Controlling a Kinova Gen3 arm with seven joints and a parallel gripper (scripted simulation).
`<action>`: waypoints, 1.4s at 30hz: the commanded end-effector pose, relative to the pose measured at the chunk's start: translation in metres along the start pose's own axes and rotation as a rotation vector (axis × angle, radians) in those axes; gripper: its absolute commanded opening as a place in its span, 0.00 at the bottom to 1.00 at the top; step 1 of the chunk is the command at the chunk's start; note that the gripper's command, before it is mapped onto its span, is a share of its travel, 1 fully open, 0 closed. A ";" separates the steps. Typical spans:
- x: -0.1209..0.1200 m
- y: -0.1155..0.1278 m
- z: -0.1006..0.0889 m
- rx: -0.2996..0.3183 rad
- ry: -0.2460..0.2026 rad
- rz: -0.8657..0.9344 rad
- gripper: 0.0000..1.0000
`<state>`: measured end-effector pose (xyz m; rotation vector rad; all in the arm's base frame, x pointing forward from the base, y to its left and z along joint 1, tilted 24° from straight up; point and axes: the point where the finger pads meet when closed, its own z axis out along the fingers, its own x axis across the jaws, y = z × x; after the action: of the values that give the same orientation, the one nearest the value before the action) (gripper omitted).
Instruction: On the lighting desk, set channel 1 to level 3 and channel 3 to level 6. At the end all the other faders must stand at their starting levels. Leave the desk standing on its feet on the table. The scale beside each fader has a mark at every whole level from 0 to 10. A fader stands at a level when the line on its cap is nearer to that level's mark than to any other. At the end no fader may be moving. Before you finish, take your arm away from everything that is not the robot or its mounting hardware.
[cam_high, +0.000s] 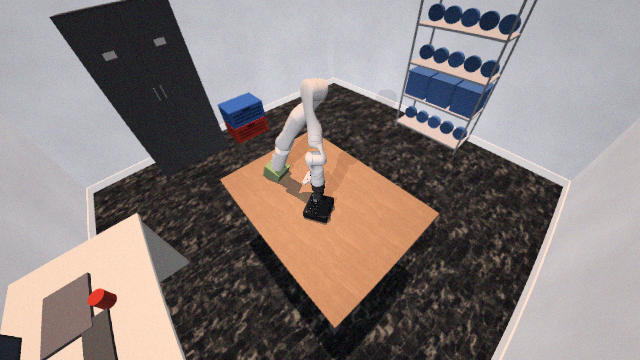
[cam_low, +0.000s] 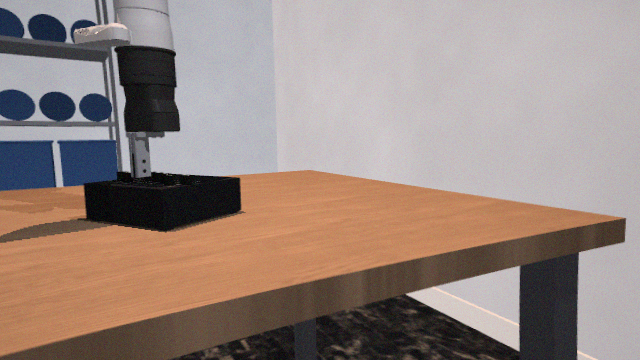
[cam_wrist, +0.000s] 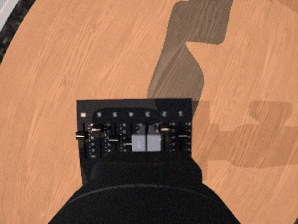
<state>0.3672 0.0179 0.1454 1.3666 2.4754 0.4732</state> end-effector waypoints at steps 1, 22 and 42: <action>0.000 0.000 0.000 0.003 0.002 0.001 0.00; 0.000 -0.004 0.000 0.003 0.002 0.001 0.00; 0.000 -0.006 -0.020 0.003 0.002 0.001 0.00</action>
<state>0.3557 0.0082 0.1508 1.3729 2.4813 0.4587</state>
